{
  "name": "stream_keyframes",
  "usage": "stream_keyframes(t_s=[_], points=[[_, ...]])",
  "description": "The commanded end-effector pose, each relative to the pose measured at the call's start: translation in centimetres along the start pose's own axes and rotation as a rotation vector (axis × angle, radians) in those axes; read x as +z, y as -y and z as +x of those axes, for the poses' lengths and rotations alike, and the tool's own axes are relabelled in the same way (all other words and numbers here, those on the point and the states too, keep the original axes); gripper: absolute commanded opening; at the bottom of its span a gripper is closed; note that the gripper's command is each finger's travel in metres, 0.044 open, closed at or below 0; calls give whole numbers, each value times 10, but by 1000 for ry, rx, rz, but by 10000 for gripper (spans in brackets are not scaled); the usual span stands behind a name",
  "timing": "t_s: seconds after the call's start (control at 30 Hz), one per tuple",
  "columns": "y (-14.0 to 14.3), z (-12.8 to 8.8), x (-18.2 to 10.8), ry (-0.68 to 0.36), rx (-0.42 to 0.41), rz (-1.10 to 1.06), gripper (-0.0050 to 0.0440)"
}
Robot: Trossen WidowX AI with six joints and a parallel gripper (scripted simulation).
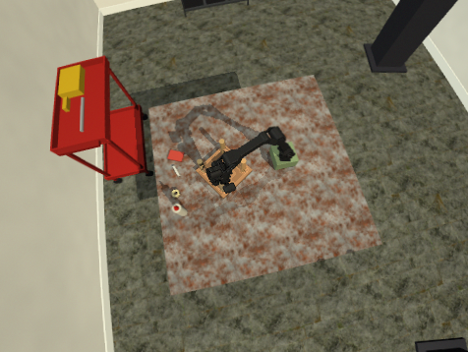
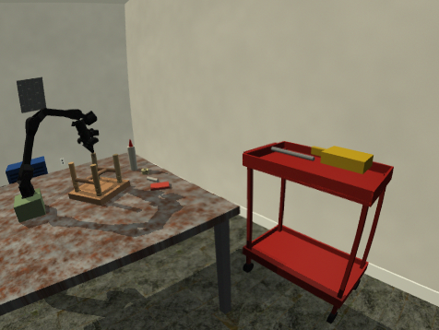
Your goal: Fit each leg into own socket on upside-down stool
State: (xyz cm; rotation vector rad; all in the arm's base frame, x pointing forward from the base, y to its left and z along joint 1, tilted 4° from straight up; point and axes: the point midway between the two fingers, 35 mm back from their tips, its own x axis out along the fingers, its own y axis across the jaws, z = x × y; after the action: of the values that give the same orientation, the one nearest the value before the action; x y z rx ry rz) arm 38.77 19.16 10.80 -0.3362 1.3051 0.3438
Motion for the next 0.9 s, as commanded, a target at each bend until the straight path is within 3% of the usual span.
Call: stream_keyframes(t_s=[0.0,0.5,0.6,0.87], points=[[0,-3,2,2,1,0,0],[0,-26,9,26,1,2,0],[4,-22,7,19,-1,7,0],[94,-37,-15,3,-63,220,0]])
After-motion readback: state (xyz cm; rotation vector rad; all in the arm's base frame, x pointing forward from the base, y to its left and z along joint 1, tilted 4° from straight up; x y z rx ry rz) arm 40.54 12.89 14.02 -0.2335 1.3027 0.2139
